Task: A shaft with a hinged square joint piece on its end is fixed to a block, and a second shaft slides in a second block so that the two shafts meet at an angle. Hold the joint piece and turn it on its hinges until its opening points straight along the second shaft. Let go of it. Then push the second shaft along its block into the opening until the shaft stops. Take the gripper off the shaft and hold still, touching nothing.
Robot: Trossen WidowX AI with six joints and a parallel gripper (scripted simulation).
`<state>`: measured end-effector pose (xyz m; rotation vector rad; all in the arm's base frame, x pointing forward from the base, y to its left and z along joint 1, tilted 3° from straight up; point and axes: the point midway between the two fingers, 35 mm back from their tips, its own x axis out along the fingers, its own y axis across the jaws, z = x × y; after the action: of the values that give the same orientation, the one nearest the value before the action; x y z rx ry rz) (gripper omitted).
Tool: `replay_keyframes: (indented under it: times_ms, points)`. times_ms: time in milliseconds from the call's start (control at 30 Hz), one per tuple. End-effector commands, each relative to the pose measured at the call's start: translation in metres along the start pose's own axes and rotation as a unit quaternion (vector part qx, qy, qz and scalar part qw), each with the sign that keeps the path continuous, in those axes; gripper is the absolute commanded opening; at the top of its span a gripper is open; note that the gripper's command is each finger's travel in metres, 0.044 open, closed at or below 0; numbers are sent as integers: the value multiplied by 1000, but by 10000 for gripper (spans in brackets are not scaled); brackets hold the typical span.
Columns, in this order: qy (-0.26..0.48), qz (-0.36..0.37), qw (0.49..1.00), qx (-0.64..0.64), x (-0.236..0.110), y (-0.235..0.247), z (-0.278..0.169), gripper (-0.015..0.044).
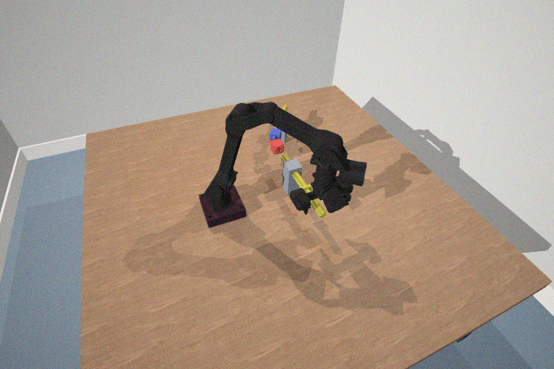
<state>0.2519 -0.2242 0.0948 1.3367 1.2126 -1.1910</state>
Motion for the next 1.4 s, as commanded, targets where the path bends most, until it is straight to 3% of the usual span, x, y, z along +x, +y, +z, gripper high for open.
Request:
replay_keyframes:
  times_ms: [0,833,1267,1367]
  points:
    - [-26,1,1000,13,3,0,1,440]
    - [-26,1,1000,13,33,0,2,440]
    - [-26,1,1000,13,33,0,2,102]
    - [-26,1,1000,13,33,0,2,102]
